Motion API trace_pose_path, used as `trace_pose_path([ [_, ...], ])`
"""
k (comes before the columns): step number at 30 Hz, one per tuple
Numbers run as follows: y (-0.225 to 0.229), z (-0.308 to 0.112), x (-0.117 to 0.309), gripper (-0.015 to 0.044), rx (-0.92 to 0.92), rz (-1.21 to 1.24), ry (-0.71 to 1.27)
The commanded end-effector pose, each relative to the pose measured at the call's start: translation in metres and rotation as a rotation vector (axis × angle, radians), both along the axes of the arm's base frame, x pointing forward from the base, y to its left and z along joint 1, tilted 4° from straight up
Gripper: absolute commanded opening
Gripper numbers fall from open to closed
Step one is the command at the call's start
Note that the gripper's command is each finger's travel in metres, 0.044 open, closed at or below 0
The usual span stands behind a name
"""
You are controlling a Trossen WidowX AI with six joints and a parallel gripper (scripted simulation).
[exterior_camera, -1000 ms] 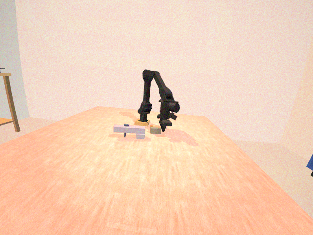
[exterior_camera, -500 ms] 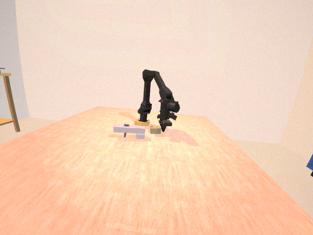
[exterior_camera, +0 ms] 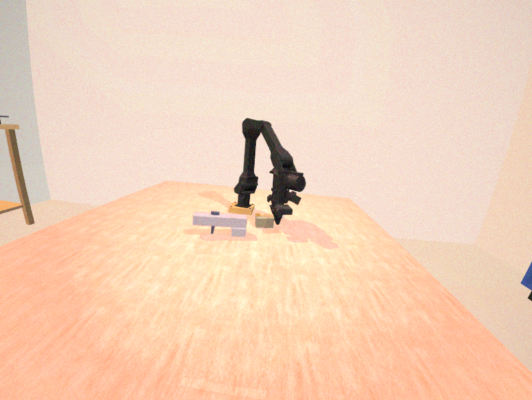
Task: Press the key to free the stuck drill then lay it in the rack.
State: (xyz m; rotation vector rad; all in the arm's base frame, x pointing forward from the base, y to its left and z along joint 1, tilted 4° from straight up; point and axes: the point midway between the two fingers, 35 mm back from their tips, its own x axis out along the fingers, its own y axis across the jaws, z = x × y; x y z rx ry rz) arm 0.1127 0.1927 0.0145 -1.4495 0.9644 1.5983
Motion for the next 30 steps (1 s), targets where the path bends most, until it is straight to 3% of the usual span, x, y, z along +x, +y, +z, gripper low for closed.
trace_pose_path([
  [1,-0.0054,-0.0058,0.0019,0.0000,-0.023,0.001,-0.007],
  [24,-0.0054,-0.0057,0.0020,0.0000,-0.023,0.001,-0.007],
  [30,0.0000,0.0000,0.0000,0.0157,0.000,0.000,0.000],
])
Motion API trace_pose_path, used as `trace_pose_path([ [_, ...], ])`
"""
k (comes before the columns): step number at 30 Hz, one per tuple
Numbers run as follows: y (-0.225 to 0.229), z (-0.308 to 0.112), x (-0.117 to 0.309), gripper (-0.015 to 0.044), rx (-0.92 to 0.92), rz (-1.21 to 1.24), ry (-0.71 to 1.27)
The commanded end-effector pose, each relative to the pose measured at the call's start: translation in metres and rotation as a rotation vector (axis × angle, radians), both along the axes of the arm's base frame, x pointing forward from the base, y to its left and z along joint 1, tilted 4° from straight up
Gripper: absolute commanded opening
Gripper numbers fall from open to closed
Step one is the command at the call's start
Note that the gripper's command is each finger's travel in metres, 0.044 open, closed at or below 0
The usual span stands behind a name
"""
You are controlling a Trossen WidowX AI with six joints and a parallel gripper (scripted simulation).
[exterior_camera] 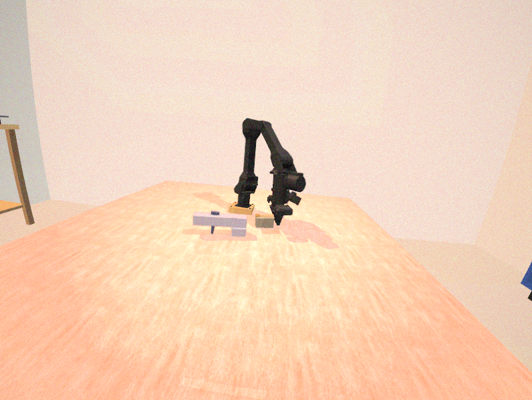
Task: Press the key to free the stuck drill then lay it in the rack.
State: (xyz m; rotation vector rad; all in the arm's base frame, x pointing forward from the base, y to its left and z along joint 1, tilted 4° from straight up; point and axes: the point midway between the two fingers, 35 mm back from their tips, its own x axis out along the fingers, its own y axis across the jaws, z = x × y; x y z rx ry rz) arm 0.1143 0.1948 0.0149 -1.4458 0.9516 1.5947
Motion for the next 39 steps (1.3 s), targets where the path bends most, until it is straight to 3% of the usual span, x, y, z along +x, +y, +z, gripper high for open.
trace_pose_path([
  [1,-0.002,0.000,-0.002,0.0184,-0.010,0.001,0.006],
  [11,-0.002,0.000,-0.002,0.0440,-0.010,0.001,0.006],
  [29,-0.004,0.078,0.003,0.0440,-0.033,0.002,-0.001],
  [32,-0.002,0.072,0.002,0.0440,-0.025,-0.002,-0.002],
  [39,0.055,0.110,-0.006,0.0440,0.226,0.000,-0.146],
])
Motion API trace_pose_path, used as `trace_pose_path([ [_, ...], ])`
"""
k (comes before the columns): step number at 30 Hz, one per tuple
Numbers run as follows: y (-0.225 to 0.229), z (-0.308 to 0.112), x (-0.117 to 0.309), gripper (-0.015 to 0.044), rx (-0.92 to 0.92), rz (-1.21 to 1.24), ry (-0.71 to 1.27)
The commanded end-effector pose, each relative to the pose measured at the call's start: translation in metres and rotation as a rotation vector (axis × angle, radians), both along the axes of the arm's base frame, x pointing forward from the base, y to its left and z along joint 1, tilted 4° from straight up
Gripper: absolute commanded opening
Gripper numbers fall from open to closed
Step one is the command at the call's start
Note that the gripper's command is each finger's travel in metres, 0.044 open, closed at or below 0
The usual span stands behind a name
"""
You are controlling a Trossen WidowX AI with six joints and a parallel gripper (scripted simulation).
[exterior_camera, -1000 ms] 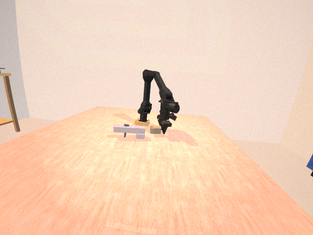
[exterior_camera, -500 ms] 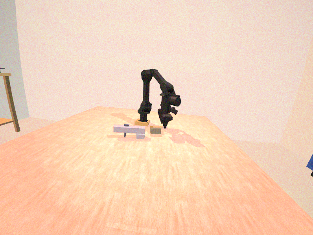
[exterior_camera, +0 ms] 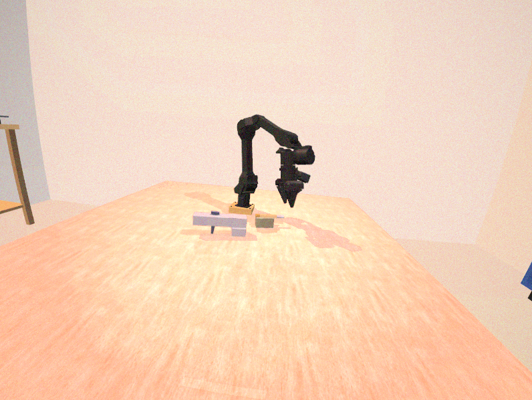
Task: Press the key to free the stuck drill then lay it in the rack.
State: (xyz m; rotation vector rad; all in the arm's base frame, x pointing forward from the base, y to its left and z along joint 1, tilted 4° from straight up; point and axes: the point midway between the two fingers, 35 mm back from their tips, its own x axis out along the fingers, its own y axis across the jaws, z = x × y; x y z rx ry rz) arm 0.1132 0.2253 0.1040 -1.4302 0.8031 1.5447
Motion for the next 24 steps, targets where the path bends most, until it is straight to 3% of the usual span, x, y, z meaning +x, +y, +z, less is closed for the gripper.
trace_pose_path([
  [1,0.033,0.028,-0.007,0.0440,0.163,0.002,-0.073],
  [14,0.103,0.159,-0.084,0.0440,0.761,0.023,-0.042],
  [24,0.095,0.285,-0.158,0.0440,1.227,0.043,0.191],
])
